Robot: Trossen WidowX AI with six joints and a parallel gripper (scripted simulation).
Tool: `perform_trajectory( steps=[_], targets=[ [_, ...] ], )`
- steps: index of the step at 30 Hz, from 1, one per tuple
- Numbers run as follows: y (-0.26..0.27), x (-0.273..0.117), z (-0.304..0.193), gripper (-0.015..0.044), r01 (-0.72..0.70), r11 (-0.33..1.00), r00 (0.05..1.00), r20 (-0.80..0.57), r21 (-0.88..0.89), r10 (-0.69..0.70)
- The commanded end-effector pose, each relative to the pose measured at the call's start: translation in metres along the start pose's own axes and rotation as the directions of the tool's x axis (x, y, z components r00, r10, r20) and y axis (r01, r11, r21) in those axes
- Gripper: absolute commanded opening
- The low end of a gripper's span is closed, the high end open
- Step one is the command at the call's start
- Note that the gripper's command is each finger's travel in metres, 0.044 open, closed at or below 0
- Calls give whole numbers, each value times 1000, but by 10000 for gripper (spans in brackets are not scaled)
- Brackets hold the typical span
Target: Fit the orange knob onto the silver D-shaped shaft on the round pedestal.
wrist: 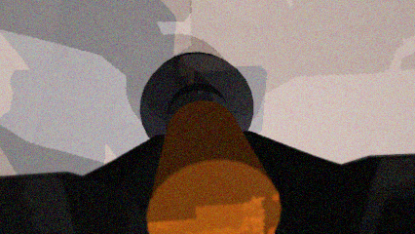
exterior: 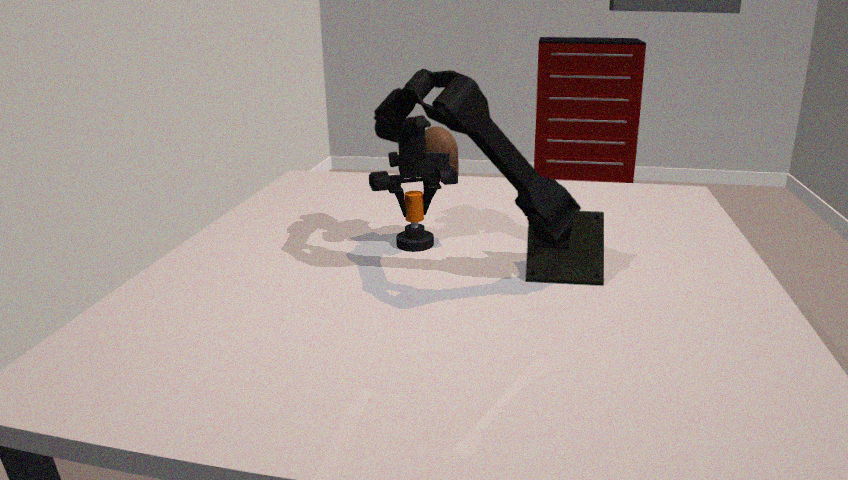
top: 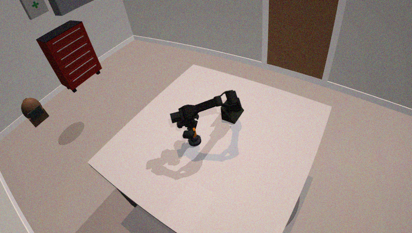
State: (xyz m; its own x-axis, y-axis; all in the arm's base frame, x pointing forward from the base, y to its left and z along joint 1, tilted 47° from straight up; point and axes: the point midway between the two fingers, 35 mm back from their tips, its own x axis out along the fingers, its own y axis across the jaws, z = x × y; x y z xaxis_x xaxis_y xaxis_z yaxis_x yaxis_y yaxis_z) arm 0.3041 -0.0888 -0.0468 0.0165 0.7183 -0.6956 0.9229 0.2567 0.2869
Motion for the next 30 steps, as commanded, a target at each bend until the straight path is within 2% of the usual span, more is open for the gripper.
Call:
perform_trajectory(
  steps=[1,7,14,30],
  targets=[
    [2,-1,0,0,-7,1000,1000,2,-8,7],
    [4,-5,0,0,-7,1000,1000,2,-17,7],
    [4,-6,1,0,-6,978,1000,3,-209,7],
    [2,0,0,0,-6,976,1000,2,-216,7]
  ],
)
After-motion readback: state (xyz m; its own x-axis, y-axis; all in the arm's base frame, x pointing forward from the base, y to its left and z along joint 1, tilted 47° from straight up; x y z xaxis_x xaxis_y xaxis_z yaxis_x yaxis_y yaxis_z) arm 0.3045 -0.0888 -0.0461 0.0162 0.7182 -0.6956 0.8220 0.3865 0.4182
